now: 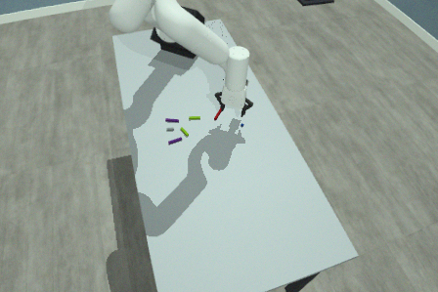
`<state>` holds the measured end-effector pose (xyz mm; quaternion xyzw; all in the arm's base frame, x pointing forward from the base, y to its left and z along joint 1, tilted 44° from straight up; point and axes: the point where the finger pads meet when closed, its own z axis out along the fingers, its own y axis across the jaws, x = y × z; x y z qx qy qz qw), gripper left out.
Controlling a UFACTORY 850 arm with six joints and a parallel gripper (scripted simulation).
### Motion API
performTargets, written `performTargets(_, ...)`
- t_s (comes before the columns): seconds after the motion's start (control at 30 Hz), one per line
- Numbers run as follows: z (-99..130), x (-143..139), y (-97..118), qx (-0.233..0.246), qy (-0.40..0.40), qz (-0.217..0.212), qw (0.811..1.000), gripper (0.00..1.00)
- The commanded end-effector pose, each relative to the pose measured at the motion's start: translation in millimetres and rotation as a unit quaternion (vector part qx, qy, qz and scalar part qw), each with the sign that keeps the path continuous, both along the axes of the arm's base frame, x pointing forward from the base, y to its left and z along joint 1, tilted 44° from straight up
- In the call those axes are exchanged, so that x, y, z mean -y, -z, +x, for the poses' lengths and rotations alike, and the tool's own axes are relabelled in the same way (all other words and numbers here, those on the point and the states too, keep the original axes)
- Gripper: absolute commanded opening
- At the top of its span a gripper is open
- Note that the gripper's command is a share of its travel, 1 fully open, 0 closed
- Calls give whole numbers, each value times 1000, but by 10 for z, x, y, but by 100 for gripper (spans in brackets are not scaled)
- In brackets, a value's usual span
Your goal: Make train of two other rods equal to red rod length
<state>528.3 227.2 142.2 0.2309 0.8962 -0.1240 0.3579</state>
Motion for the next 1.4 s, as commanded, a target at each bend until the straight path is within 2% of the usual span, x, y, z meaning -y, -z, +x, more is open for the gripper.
performTargets(0.0,16,-33,-7,-34,-59,-49,997,100)
performTargets(0.23,32,-65,-10,-71,-126,-104,984,100)
performTargets(0.3,32,-65,-10,-71,-126,-104,984,100)
performTargets(0.37,41,-81,-11,-90,-162,-134,974,100)
performTargets(0.57,53,-107,-13,-119,-215,-177,953,100)
performTargets(0.8,69,-139,-16,-153,-279,-229,920,100)
performTargets(0.87,69,-139,-16,-153,-279,-229,920,100)
performTargets(0.9,75,-151,-17,-167,-304,-249,904,100)
performTargets(1.1,87,-177,-19,-193,-352,-289,869,100)
performTargets(1.37,104,-213,-21,-229,-418,-343,809,100)
